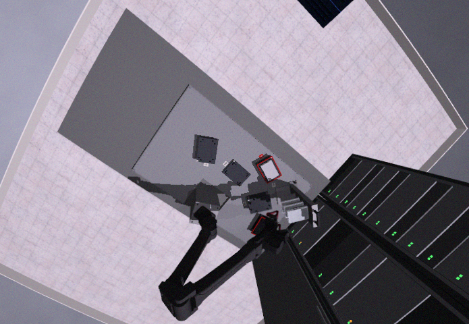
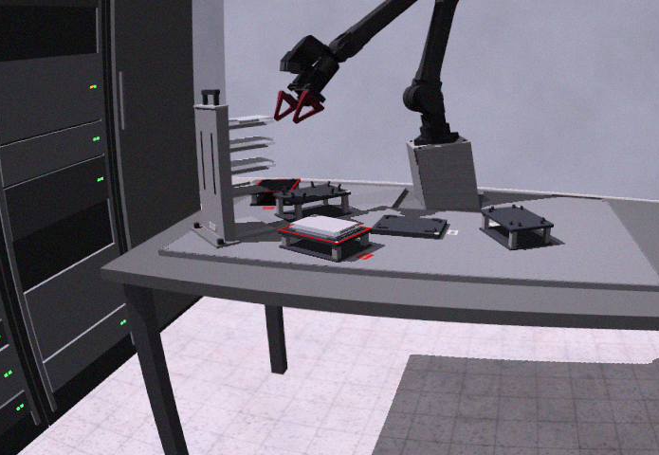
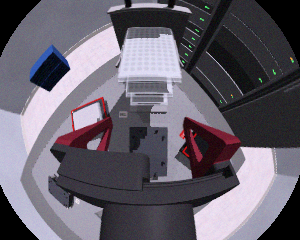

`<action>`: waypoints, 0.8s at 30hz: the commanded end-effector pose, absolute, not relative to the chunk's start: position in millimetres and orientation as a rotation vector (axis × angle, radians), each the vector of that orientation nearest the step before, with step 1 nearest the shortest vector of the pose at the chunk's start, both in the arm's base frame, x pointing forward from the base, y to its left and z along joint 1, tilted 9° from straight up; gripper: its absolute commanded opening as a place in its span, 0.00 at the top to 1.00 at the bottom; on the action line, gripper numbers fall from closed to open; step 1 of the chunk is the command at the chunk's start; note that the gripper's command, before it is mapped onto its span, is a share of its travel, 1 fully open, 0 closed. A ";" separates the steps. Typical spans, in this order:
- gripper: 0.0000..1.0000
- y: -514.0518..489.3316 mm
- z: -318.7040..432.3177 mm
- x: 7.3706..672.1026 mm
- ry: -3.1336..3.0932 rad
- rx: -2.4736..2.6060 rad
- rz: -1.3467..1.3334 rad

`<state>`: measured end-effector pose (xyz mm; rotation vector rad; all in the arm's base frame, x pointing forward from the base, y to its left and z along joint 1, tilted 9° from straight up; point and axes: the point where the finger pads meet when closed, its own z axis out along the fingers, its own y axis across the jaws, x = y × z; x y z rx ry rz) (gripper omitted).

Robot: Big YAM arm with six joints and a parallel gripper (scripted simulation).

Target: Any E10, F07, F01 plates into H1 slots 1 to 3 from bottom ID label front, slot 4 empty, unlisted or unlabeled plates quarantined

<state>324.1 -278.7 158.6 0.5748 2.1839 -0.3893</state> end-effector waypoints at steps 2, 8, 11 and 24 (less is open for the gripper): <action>0.00 -299.2 202.8 349.0 2.093 0.552 -0.428; 0.00 -301.8 203.8 357.1 2.094 0.548 -0.425; 0.00 -303.9 204.3 360.6 2.094 0.548 -0.425; 0.00 -310.0 206.1 374.2 2.095 0.544 -0.423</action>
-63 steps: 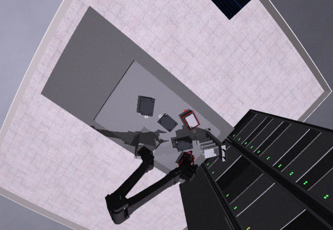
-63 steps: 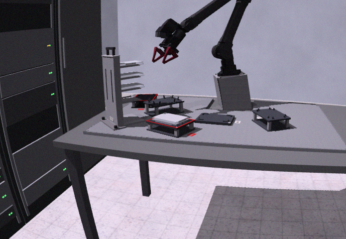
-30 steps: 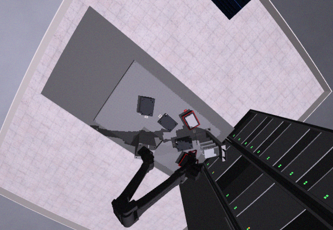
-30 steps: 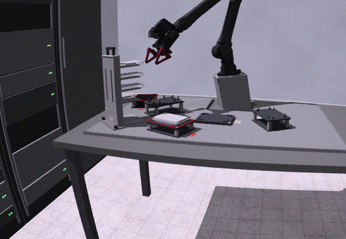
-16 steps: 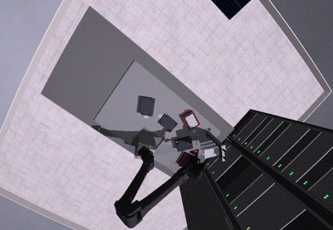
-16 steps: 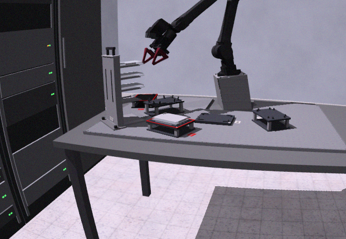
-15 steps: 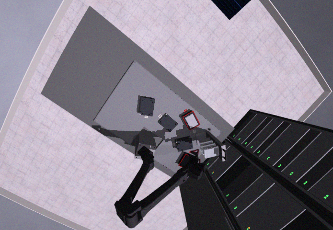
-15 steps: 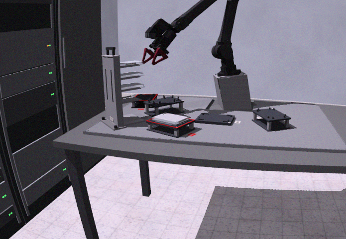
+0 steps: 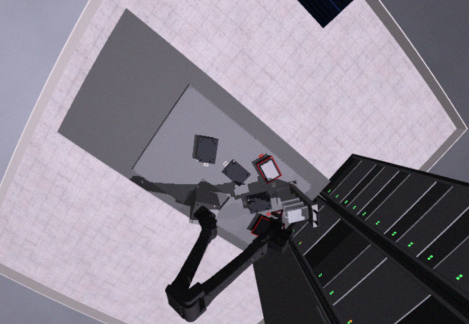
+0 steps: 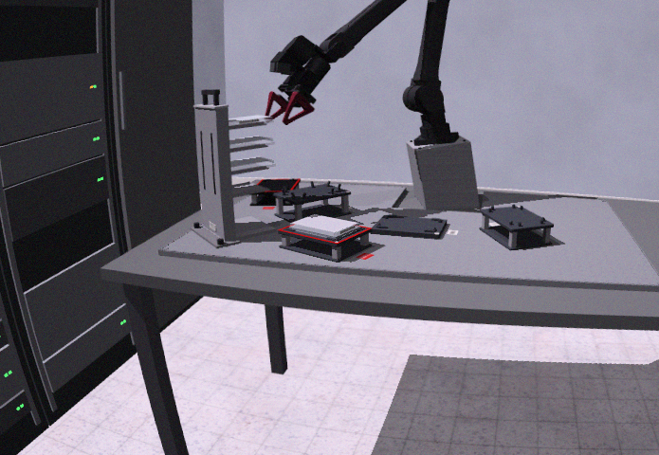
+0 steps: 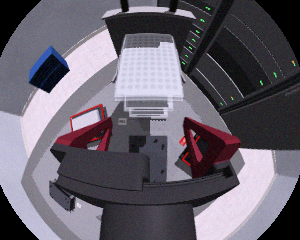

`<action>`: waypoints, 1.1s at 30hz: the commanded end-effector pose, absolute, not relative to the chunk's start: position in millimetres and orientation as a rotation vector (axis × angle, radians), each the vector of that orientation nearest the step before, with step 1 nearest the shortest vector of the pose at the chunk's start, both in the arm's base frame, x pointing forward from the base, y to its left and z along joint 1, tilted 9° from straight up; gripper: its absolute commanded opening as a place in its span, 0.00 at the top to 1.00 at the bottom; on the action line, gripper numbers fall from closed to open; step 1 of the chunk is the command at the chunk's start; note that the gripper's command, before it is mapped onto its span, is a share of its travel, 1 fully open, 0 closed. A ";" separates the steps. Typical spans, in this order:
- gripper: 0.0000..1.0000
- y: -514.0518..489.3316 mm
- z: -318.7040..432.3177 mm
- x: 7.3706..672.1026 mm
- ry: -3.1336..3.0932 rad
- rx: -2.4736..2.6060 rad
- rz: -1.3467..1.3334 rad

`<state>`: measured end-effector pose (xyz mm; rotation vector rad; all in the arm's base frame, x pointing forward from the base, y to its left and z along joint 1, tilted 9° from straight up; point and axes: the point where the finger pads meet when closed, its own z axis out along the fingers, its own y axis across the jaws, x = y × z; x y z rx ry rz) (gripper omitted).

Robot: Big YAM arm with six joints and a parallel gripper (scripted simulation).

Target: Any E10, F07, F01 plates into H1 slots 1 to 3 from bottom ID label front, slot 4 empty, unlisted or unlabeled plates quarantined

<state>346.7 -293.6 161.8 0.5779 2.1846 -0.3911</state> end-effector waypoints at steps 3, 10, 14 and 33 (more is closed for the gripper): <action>0.00 -314.2 206.5 375.8 2.094 0.552 -0.426; 0.00 -319.0 206.5 379.6 2.097 0.555 -0.428; 0.00 -318.8 208.1 387.3 2.094 0.548 -0.423; 0.00 -327.7 219.6 393.1 2.075 0.550 -0.437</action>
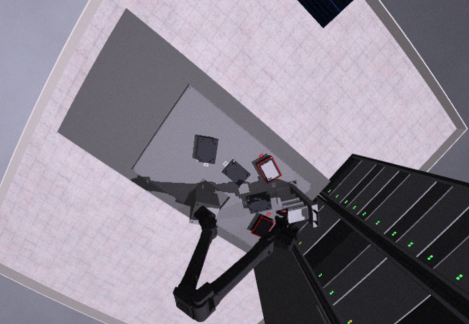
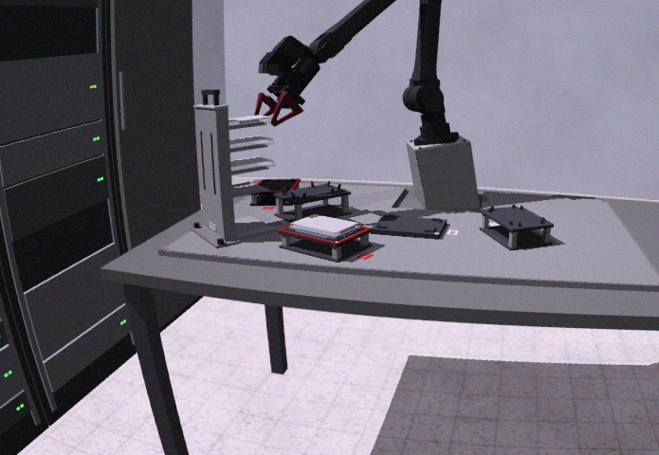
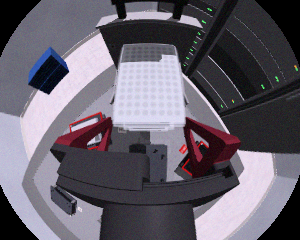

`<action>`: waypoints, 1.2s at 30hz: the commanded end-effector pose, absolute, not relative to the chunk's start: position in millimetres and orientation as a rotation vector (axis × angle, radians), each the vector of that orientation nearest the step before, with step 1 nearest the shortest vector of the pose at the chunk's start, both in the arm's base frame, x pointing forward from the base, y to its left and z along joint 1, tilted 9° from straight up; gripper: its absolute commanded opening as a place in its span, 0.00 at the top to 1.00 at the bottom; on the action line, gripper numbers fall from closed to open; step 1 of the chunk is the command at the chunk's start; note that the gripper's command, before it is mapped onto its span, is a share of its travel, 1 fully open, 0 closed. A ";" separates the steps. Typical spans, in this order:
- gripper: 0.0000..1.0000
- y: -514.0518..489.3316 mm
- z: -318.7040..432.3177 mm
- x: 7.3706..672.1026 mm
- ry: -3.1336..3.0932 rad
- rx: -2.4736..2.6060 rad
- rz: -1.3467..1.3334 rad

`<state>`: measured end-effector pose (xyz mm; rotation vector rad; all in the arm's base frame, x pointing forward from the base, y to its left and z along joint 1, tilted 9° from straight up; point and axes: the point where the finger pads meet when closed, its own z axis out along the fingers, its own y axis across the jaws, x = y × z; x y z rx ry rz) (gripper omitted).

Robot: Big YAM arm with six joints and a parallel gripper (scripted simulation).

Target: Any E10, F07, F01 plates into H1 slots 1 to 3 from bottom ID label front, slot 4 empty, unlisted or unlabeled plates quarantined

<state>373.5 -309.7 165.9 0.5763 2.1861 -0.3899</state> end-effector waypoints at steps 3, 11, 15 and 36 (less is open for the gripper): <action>0.00 -327.7 219.6 393.1 2.075 0.550 -0.437; 0.00 -327.7 219.6 393.1 2.075 0.550 -0.437; 0.00 -327.7 219.6 393.1 2.075 0.550 -0.437; 0.14 -327.3 219.6 393.4 2.075 0.547 -0.435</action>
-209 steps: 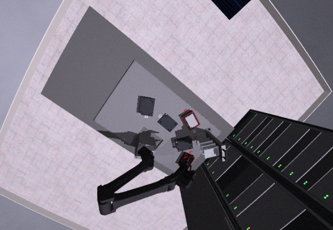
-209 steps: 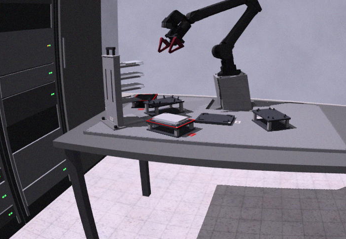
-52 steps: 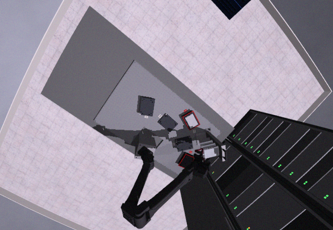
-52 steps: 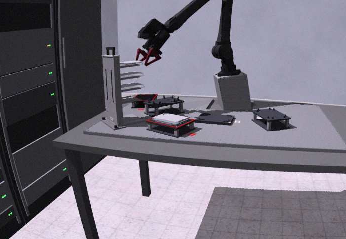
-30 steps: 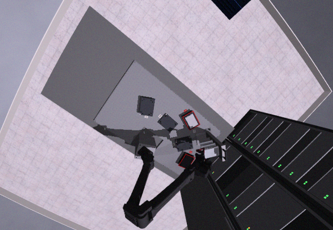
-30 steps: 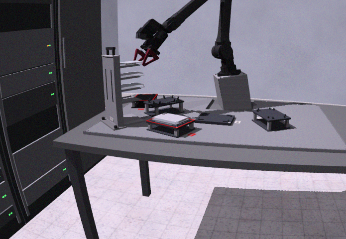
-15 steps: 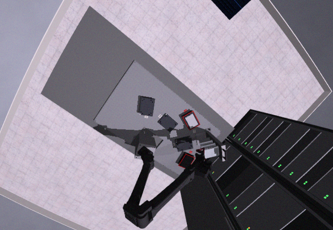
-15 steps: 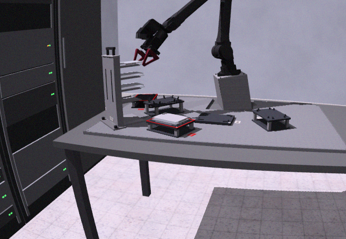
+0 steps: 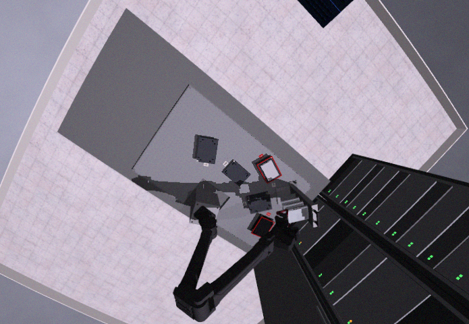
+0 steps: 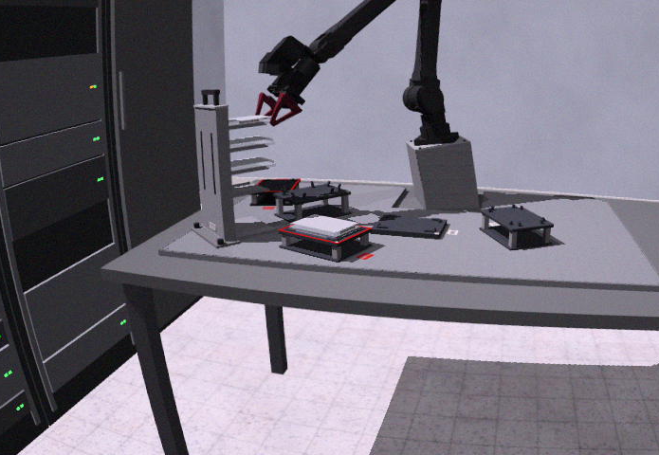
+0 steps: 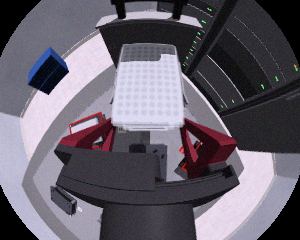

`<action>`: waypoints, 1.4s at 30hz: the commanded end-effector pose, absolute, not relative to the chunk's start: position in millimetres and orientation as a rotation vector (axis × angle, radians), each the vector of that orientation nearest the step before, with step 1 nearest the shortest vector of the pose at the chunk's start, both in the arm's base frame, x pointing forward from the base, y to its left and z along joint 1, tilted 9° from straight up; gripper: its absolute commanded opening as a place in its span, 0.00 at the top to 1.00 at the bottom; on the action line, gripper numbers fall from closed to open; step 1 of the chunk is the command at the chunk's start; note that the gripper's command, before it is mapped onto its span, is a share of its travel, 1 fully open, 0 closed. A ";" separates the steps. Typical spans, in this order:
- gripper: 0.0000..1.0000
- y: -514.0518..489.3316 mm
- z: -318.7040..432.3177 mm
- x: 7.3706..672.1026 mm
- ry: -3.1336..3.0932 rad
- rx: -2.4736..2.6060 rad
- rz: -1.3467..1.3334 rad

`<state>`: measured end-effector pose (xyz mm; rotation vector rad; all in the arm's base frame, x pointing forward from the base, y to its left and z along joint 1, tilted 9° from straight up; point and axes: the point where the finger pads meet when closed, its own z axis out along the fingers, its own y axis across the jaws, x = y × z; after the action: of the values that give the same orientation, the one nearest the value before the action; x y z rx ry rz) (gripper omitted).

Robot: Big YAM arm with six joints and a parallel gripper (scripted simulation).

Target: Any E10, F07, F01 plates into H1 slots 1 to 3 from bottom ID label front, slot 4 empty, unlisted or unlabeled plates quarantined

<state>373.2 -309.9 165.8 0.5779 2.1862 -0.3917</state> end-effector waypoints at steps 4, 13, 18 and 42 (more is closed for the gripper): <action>0.14 -327.3 219.6 393.4 2.075 0.547 -0.435; 0.14 -327.3 219.6 393.4 2.075 0.547 -0.435; 0.14 -327.3 219.6 393.4 2.075 0.547 -0.435; 0.14 -325.6 217.5 392.5 2.090 0.552 -0.428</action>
<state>372.6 -309.4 167.1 0.5778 2.1859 -0.3919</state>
